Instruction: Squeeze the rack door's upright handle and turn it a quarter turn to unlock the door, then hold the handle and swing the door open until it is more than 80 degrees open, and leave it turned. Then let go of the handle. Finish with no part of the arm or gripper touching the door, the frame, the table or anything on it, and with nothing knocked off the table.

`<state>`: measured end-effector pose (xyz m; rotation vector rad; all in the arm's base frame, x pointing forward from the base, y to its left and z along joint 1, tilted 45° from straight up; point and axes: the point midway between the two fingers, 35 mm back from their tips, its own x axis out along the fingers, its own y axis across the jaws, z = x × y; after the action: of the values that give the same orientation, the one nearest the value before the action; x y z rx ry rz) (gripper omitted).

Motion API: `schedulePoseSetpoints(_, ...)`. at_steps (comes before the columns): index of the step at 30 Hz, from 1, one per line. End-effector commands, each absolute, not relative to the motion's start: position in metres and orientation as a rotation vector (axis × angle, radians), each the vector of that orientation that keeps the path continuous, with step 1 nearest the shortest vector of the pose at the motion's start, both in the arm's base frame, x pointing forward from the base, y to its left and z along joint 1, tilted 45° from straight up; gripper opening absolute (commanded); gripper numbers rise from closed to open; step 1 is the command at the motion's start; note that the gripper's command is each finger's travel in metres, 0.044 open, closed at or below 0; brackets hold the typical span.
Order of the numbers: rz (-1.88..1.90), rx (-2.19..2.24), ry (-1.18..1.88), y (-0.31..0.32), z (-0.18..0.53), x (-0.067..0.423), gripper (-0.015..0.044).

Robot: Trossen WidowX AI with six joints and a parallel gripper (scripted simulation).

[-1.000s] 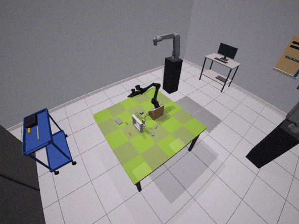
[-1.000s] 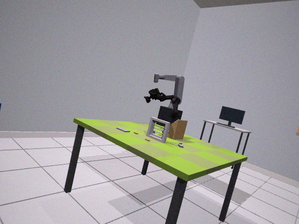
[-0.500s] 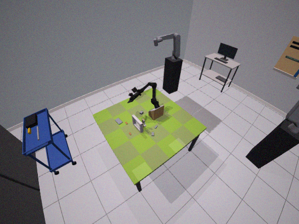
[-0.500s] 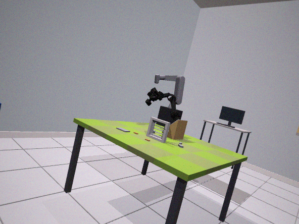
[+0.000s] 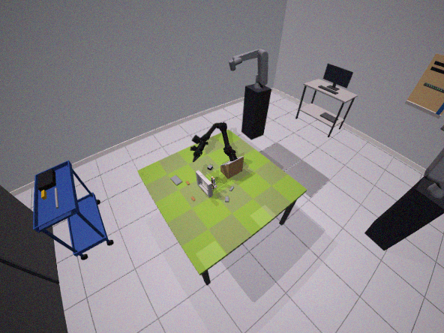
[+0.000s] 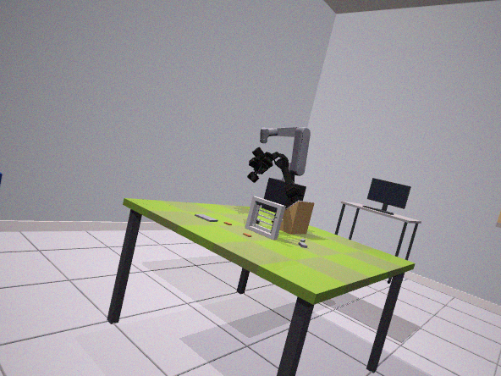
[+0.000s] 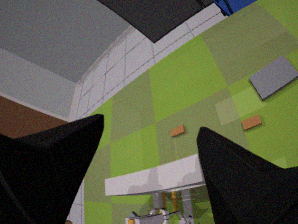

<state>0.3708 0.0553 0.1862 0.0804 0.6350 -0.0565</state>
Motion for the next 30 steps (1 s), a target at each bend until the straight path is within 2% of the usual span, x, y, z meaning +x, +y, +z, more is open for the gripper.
schedulePoseSetpoints(1,-0.078,0.069,0.725,0.065,0.167,0.371,0.0299)
schedulePoseSetpoints(30,-0.291,-0.231,1.25,0.109,0.048,0.339,0.0299)
